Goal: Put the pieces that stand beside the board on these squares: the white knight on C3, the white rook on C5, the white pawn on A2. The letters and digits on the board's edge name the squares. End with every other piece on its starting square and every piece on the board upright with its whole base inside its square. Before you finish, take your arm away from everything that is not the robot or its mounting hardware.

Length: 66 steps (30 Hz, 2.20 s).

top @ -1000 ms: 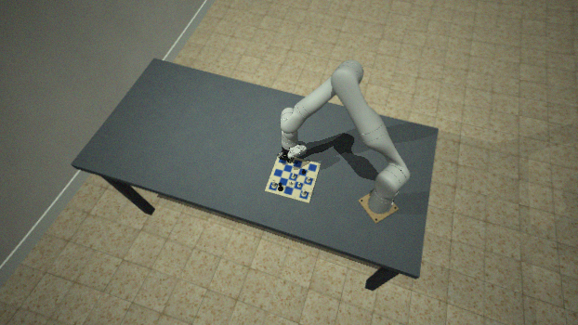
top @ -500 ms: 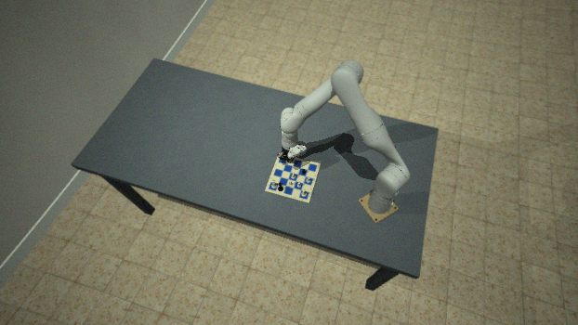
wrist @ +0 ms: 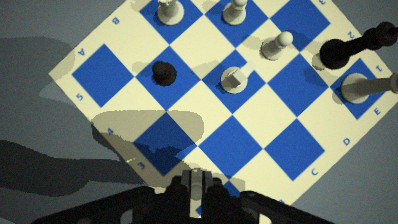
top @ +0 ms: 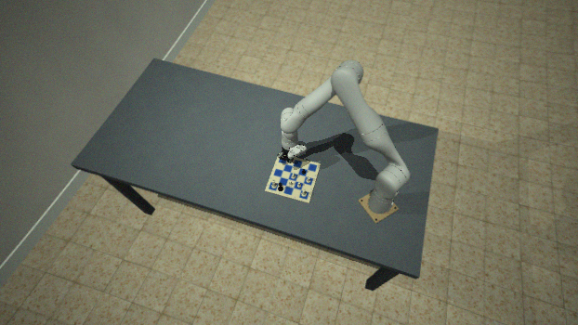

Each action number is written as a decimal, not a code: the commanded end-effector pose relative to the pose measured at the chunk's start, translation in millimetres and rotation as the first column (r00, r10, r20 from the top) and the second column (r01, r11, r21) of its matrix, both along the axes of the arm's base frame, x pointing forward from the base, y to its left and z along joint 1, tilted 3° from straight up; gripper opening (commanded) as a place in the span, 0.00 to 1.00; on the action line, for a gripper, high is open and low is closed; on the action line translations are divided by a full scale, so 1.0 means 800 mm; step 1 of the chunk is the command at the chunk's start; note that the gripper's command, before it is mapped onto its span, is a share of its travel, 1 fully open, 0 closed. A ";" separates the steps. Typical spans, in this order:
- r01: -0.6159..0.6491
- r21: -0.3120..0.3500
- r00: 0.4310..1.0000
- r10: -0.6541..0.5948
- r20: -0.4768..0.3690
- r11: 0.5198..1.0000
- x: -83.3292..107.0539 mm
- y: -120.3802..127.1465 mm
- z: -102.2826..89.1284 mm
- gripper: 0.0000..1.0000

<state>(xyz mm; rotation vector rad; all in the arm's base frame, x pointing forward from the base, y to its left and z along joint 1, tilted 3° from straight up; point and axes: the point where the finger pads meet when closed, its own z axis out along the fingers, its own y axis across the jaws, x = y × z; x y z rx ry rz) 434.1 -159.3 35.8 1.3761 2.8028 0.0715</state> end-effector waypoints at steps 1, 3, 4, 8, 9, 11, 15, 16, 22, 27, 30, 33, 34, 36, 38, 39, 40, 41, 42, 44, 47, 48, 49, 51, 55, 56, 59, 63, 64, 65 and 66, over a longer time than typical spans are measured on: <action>0.000 -0.001 1.000 0.000 0.001 1.000 0.001 0.000 0.000 0.00; 0.000 -0.001 1.000 0.000 0.001 1.000 0.001 0.000 0.000 0.00; 0.000 -0.001 1.000 0.000 0.001 1.000 0.001 0.000 0.000 0.00; 0.000 -0.001 1.000 0.000 0.001 1.000 0.001 0.000 -0.001 0.00; 0.000 -0.001 1.000 0.000 0.001 1.000 0.001 0.000 -0.001 0.00; 0.000 -0.001 1.000 0.000 0.001 1.000 0.001 0.000 -0.002 0.00; 0.000 -0.001 1.000 0.000 0.001 1.000 0.001 0.000 -0.003 0.00; 0.000 -0.001 1.000 0.000 0.001 1.000 0.001 0.000 -0.003 0.00; 0.000 -0.001 1.000 0.000 0.001 1.000 0.001 0.000 -0.003 0.00; 0.000 -0.001 1.000 0.000 0.001 1.000 0.001 0.000 -0.003 0.00; 0.000 -0.001 1.000 0.000 0.001 1.000 0.001 0.000 -0.003 0.00; 0.000 -0.001 1.000 0.000 0.001 1.000 0.001 0.000 -0.003 0.00; 0.000 -0.001 1.000 0.000 0.001 1.000 0.001 0.000 -0.003 0.00; 0.000 -0.001 1.000 0.000 0.001 1.000 0.001 0.000 -0.003 0.00; 0.000 -0.001 1.000 0.000 0.001 1.000 0.001 0.000 -0.003 0.00; 0.000 -0.001 1.000 0.000 0.001 1.000 0.001 0.000 -0.003 0.00; 0.000 -0.001 1.000 0.000 0.001 1.000 0.001 0.000 -0.003 0.00; 0.000 -0.001 1.000 0.000 0.001 1.000 0.001 0.000 -0.003 0.00; 0.000 -0.001 1.000 0.000 0.001 1.000 0.001 0.000 -0.003 0.00; 0.000 -0.001 1.000 0.000 0.001 1.000 0.001 0.000 -0.003 0.00; 0.000 -0.001 1.000 0.000 0.001 1.000 0.001 0.000 -0.003 0.00; 0.000 -0.001 1.000 0.000 0.001 1.000 0.001 0.000 -0.003 0.00; 0.000 -0.001 1.000 0.000 0.001 1.000 0.001 0.000 -0.003 0.00; 0.000 -0.001 1.000 0.000 0.001 1.000 0.001 0.000 -0.003 0.00; 0.000 -0.001 1.000 0.000 0.001 1.000 0.001 0.000 -0.003 0.00; 0.000 -0.001 1.000 0.000 0.001 1.000 0.001 0.000 -0.003 0.00; 0.000 -0.001 1.000 0.000 0.001 1.000 0.001 0.000 -0.003 0.07; 0.000 -0.001 1.000 0.000 0.001 1.000 0.001 0.000 -0.003 0.20; 0.000 -0.001 1.000 0.000 0.001 1.000 0.001 0.000 -0.003 0.20; 0.000 -0.001 1.000 0.000 0.001 1.000 0.001 0.000 -0.003 0.20; 0.000 -0.001 1.000 0.000 0.001 1.000 0.001 0.000 -0.003 0.27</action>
